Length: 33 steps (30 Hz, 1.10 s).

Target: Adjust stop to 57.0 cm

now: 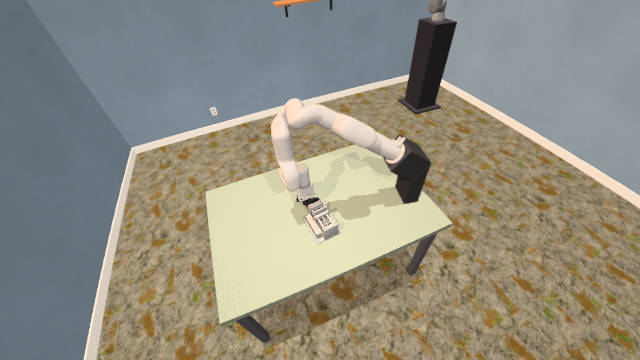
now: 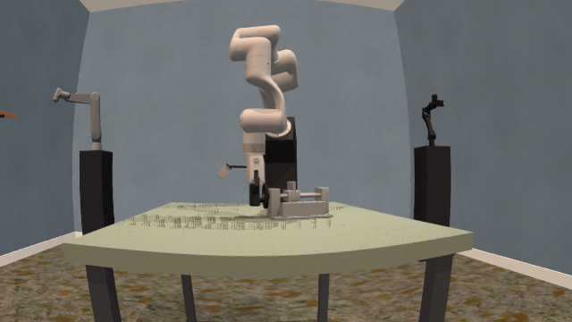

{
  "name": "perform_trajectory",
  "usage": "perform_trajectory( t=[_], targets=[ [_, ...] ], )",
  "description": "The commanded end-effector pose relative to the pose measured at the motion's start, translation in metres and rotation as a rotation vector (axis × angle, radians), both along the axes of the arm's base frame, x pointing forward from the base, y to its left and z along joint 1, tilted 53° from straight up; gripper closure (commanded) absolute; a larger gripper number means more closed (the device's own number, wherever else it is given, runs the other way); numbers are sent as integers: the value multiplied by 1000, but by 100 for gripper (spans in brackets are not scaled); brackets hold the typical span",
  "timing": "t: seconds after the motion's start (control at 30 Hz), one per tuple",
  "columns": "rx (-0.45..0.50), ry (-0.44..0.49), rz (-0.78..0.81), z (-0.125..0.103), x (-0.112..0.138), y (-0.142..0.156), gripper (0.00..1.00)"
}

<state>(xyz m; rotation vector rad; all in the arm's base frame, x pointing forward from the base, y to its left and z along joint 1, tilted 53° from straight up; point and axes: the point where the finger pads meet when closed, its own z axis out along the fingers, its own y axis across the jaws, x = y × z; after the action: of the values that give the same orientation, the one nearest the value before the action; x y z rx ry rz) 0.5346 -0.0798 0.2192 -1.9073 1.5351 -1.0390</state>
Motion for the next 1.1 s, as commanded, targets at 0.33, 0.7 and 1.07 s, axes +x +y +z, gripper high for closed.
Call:
perform_trajectory(
  t=[0.33,0.7,1.07],
  targets=[
    [1,1,1,-12,3,-3,94],
    [1,1,1,-19,3,-5,94],
    [1,1,1,-19,3,-5,94]
  ],
)
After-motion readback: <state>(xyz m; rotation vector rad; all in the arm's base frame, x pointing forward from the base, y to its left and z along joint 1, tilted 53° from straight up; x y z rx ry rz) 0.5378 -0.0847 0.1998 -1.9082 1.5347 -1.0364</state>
